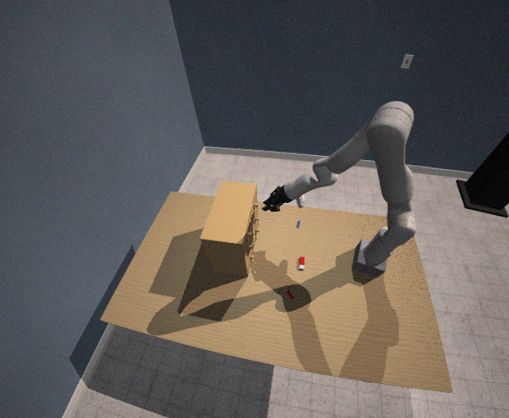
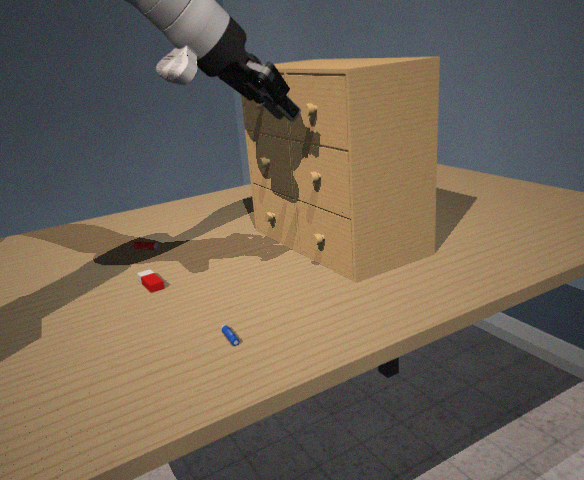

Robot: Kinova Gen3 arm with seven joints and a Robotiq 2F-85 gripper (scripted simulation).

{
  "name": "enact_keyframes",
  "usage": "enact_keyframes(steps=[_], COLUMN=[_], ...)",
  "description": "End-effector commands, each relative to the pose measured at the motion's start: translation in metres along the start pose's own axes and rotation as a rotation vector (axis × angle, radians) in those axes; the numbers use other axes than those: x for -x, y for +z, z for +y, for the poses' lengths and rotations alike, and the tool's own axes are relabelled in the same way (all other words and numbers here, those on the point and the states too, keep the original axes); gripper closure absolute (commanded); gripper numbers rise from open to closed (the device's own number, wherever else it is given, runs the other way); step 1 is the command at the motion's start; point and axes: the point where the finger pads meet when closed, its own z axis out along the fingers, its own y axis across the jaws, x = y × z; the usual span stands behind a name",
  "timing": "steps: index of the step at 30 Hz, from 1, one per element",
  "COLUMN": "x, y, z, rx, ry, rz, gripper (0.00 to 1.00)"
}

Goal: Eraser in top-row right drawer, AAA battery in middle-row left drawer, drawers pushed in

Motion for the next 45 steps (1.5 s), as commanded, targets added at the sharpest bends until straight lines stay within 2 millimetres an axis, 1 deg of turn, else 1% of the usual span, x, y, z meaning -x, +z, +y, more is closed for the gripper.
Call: enact_keyframes(steps=[1, 34, 45], x=[0.0010, 0.0019, 0.0070], y=[-0.0004, -0.0007, 0.0044], z=[-0.0001, -0.0002, -0.0002], rx=[0.000, 0.000, 0.000], ry=[0.000, 0.000, 0.000], rz=[-0.002, -0.002, -0.002], gripper=[0.67, 0.67, 0.67])
